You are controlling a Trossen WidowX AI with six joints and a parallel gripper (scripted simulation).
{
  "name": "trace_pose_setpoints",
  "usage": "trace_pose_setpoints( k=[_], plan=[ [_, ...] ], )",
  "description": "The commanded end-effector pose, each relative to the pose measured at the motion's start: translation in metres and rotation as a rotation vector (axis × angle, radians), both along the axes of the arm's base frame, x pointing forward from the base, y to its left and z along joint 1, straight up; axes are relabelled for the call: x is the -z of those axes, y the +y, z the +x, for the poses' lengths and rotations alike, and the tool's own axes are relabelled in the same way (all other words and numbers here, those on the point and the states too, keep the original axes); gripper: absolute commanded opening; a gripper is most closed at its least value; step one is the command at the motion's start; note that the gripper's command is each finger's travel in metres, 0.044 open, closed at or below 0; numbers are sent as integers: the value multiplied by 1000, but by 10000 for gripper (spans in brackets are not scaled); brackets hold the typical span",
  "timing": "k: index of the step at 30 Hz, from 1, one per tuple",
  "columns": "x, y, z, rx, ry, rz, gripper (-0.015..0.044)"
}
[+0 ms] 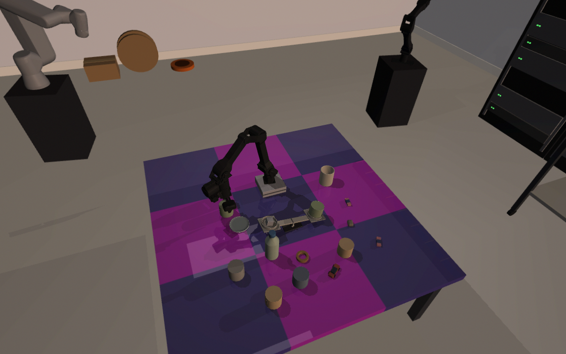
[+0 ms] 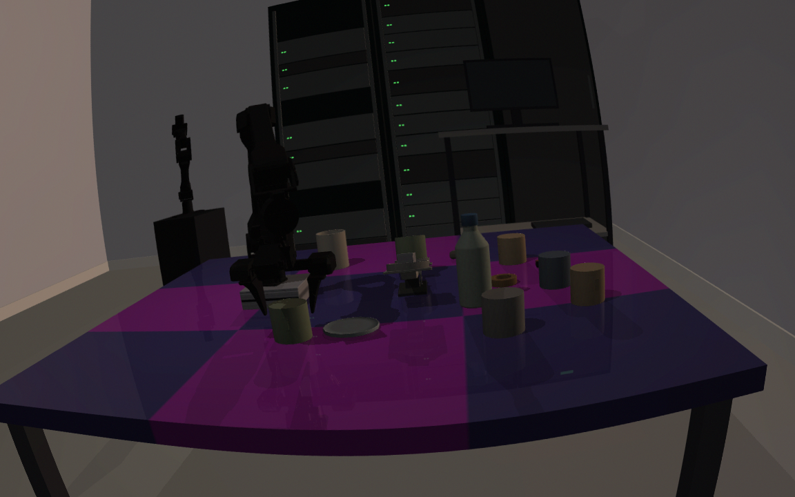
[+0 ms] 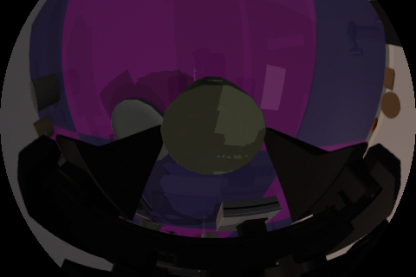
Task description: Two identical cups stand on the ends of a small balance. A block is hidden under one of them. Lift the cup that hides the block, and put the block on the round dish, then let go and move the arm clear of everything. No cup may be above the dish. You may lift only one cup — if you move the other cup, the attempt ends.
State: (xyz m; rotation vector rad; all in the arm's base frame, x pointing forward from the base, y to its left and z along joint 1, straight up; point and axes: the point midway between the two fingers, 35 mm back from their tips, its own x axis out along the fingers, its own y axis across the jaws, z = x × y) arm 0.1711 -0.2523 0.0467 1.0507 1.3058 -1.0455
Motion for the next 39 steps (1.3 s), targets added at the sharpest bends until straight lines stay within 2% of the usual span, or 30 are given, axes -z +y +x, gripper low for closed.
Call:
trace_pose_setpoints(
  k=[1,5,12,39],
  plan=[
    [-33,-3,2,-5,-17,-30,440],
    [-34,-3,1,-5,-17,-30,440],
    [-49,-7,17,-142,-15,-130,260],
    [-61,48,86,-1046,1,-117,260]
  ],
)
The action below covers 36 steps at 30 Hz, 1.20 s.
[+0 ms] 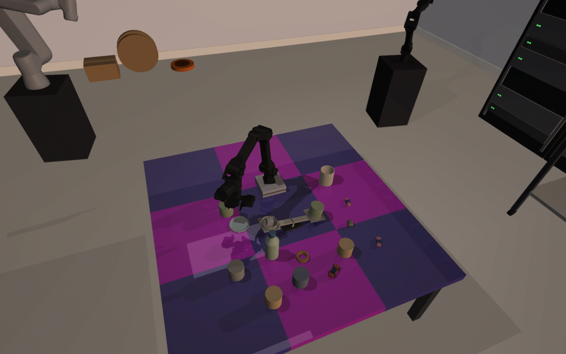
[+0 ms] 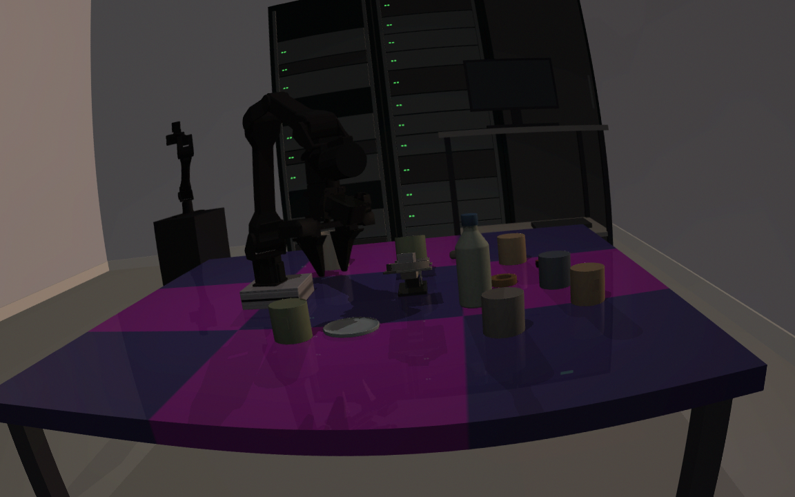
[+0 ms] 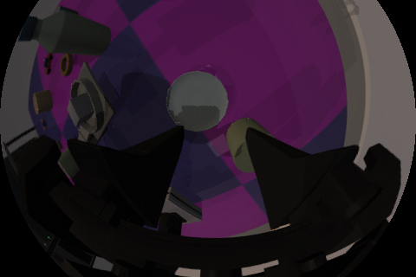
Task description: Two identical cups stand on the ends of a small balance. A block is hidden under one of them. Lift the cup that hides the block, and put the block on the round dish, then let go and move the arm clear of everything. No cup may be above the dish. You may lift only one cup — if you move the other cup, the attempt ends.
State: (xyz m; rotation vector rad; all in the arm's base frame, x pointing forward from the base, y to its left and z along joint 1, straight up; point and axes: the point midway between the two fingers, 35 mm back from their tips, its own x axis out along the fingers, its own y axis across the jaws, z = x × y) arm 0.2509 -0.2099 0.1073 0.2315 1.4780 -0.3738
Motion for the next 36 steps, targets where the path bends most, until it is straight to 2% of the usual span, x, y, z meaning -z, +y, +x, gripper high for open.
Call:
trace_pose_setpoints(
  k=[1,36],
  plan=[
    [-1,7,8,-118,9,3,260],
    [-19,97,67,-1328,92,-9,260]
  ],
)
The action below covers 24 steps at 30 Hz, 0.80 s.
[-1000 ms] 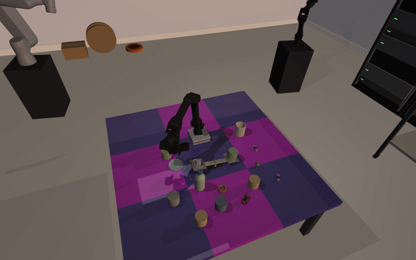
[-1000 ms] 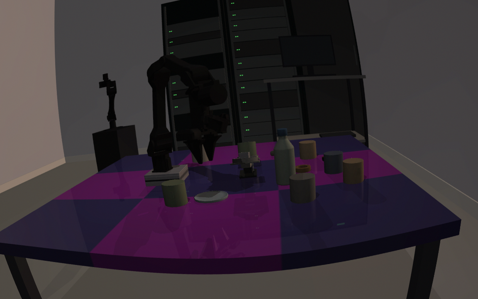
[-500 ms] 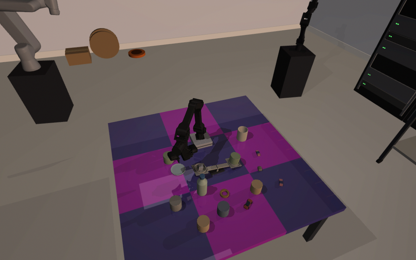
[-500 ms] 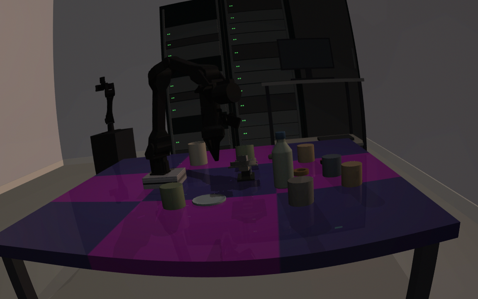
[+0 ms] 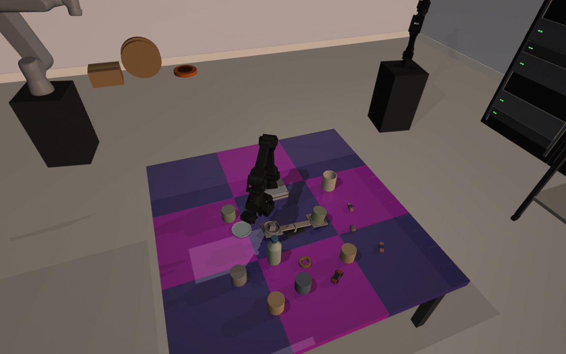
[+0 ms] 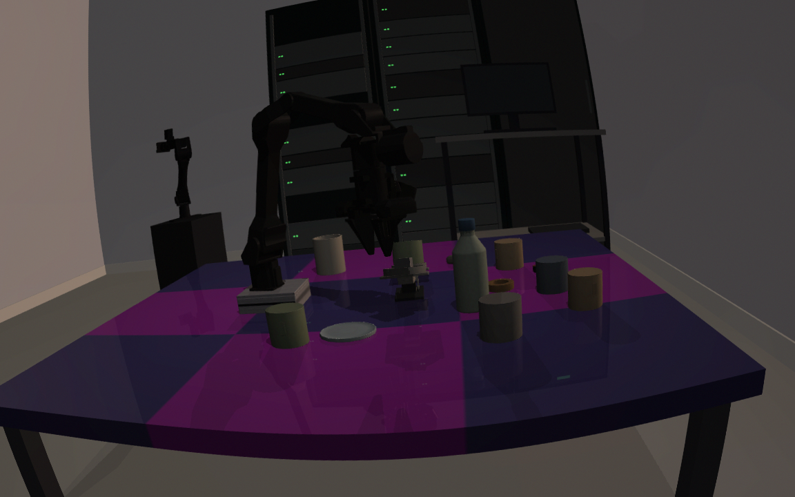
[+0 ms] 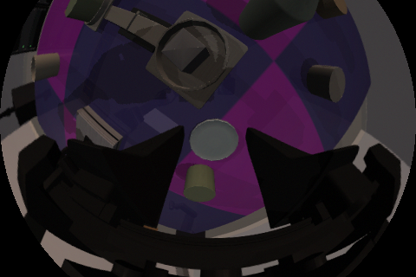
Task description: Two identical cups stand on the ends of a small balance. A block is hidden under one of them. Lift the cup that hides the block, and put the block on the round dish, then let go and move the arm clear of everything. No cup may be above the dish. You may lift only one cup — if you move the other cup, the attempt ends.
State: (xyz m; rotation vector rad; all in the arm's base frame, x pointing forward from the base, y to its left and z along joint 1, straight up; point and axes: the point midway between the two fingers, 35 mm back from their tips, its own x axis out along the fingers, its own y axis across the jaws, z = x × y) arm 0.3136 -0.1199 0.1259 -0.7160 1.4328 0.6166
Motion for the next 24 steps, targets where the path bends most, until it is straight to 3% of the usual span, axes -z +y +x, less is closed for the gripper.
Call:
trace_pose_setpoints(
  k=[1,19,24],
  plan=[
    [0,10,5,-119,9,5,260],
    [-9,64,22,-742,37,1,260],
    [-10,68,23,-793,38,1,260]
  ],
)
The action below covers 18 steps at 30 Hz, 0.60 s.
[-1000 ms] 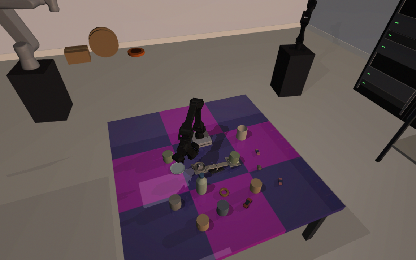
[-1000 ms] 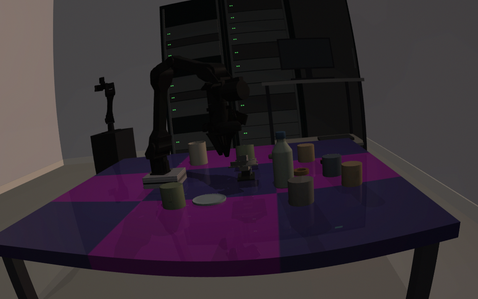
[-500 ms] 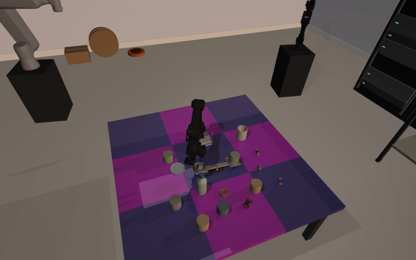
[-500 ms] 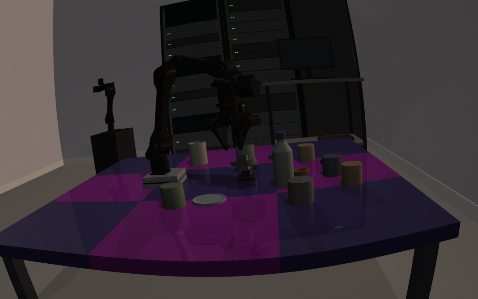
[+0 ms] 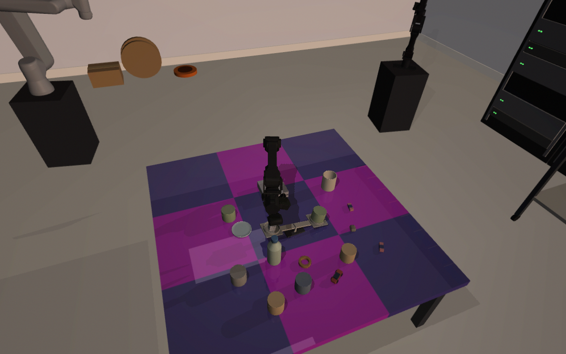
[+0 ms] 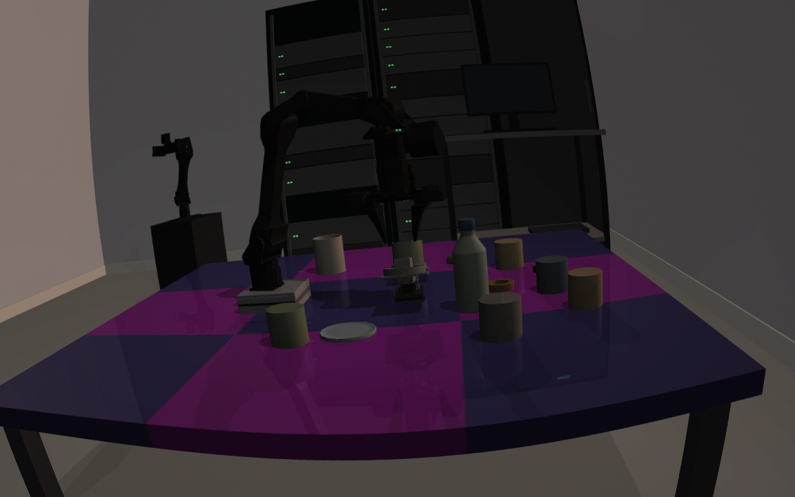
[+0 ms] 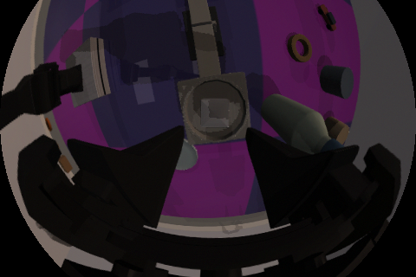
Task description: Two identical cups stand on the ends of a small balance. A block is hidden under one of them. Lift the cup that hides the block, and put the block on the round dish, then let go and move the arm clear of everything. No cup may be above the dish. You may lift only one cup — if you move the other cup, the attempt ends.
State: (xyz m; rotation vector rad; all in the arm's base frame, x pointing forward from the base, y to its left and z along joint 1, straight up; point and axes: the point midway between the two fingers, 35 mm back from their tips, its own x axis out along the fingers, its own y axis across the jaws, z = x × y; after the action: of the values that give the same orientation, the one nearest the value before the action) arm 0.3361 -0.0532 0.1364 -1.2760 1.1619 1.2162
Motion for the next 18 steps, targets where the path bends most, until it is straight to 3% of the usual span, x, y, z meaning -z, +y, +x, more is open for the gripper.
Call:
trace_pose_setpoints(
  k=[1,18],
  plan=[
    [1,2,1,-25,5,4,260],
    [29,1,2,-25,5,4,260]
  ],
)
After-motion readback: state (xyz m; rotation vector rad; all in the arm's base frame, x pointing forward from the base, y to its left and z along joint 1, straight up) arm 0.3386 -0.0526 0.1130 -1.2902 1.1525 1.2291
